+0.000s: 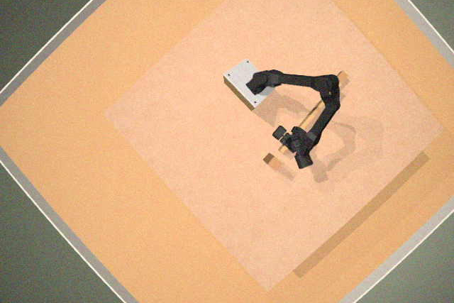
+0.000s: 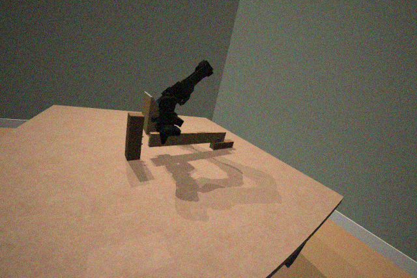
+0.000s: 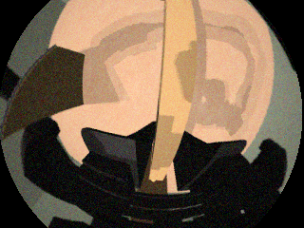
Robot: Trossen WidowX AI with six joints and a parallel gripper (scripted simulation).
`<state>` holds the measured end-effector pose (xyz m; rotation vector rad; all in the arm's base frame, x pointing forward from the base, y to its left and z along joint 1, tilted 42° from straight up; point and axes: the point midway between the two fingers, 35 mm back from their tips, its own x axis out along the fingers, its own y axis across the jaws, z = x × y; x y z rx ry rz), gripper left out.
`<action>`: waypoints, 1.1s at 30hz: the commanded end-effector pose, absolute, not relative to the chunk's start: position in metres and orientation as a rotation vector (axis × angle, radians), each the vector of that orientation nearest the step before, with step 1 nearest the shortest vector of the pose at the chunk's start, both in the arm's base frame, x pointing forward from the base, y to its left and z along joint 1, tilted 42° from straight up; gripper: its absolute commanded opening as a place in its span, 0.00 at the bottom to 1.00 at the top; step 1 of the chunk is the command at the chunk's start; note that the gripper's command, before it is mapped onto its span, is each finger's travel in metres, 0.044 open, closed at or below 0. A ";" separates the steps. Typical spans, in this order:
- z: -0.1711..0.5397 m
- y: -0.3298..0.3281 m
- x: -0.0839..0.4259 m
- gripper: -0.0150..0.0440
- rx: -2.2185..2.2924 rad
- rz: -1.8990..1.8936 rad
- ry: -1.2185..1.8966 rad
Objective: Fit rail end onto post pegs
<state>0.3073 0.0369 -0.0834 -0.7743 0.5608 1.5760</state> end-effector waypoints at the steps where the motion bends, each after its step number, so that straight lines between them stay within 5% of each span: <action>1: -0.084 0.033 0.308 0.25 -0.777 1.569 0.562; 33: -0.090 0.026 0.310 0.25 -0.778 1.569 0.562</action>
